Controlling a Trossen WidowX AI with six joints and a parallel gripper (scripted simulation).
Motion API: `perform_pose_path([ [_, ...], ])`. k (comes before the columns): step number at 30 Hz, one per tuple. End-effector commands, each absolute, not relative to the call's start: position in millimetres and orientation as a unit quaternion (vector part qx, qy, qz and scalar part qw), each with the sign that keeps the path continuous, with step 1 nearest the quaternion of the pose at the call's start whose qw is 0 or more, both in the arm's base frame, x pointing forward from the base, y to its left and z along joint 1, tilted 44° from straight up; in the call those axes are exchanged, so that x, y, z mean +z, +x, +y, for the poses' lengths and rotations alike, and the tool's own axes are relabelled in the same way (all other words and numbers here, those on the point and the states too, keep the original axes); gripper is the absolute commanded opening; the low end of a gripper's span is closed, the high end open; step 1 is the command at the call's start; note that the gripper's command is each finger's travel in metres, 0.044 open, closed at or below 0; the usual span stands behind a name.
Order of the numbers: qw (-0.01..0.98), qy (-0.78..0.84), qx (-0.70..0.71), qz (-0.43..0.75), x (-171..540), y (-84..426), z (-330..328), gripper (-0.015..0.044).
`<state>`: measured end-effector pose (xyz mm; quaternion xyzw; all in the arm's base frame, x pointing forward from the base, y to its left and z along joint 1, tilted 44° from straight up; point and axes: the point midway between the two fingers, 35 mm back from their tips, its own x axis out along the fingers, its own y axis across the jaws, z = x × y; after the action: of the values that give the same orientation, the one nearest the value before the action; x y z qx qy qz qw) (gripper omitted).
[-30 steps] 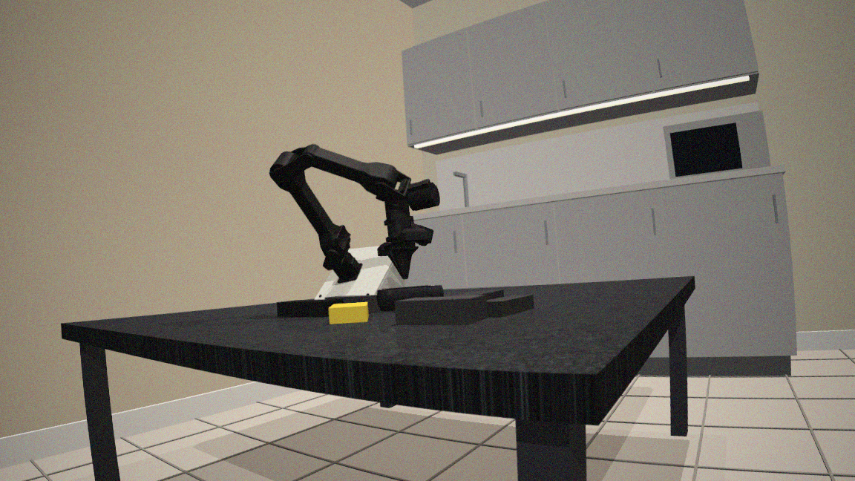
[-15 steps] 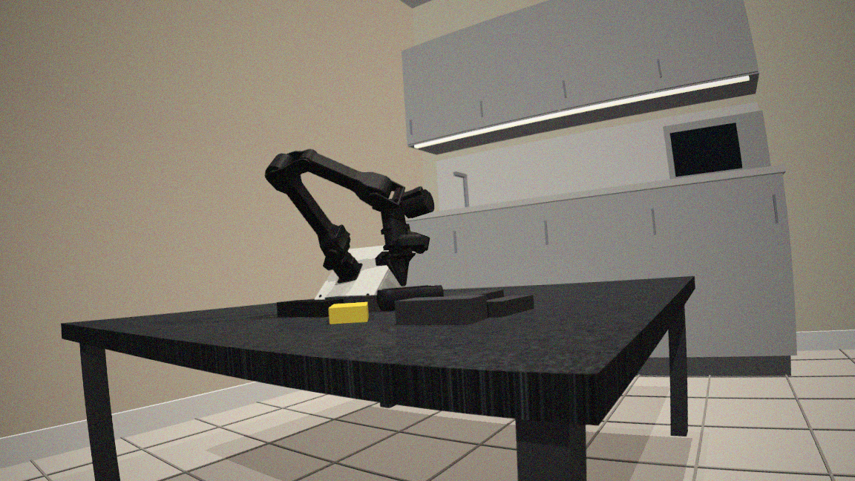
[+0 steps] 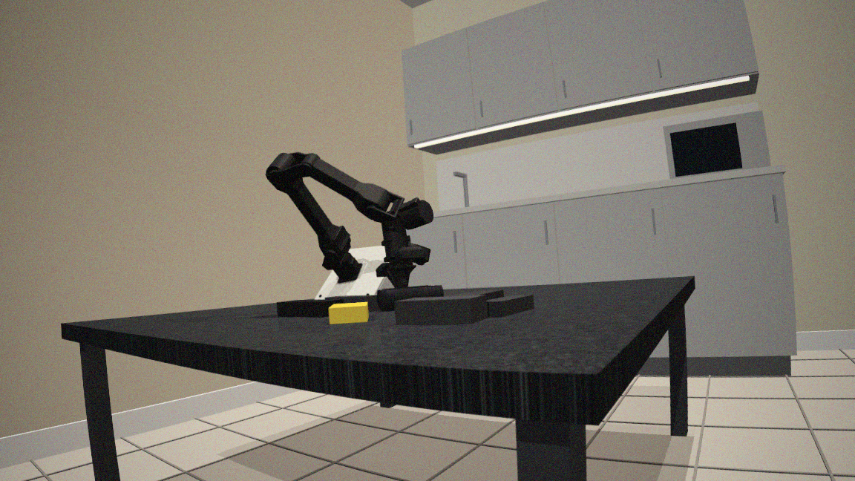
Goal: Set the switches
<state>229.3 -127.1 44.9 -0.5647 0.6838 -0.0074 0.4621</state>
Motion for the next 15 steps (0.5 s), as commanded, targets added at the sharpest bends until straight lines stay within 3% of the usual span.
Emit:
perform_pose_path([
  [1, 0.459, -0.566, -0.003, 0.686, 37.4, 226.0, -132.7, 0.0000],
  [15, 0.458, -0.566, -0.003, 0.686, 36.6, 227.3, -135.9, 0.0000],
])
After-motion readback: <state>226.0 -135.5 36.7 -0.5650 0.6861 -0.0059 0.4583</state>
